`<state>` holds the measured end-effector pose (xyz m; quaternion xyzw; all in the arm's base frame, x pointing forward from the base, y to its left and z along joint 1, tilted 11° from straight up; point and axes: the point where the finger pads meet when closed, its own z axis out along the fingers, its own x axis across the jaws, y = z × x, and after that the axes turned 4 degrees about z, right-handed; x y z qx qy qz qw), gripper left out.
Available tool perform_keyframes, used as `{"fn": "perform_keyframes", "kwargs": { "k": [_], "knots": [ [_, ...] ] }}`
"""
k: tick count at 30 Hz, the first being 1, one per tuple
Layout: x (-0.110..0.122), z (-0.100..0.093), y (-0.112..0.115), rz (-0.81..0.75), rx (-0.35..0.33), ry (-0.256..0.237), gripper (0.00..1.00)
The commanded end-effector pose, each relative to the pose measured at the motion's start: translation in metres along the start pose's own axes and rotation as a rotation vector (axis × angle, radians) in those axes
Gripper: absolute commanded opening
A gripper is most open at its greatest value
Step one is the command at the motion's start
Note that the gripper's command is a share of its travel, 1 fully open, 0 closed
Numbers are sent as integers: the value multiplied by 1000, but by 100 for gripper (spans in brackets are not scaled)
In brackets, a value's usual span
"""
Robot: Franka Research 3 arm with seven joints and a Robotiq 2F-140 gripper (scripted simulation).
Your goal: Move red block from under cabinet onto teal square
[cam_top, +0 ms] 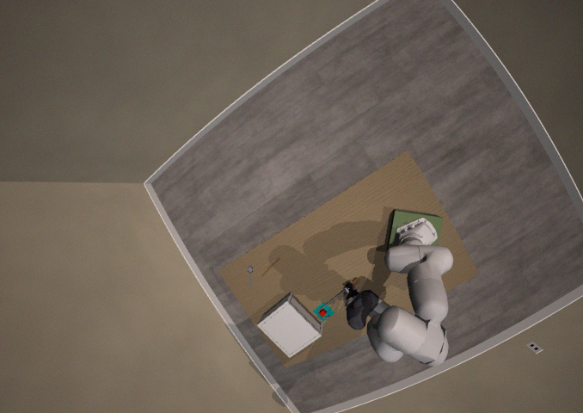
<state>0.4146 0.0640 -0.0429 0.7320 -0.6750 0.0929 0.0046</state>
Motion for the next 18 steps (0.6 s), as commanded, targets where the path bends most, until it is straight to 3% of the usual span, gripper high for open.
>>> {"fn": "perform_keyframes", "kwargs": {
  "k": [1,18],
  "knots": [
    [-4,-1,0,22,7,1,0],
    [-13,-1,3,20,7,1,0]
  ]
}}
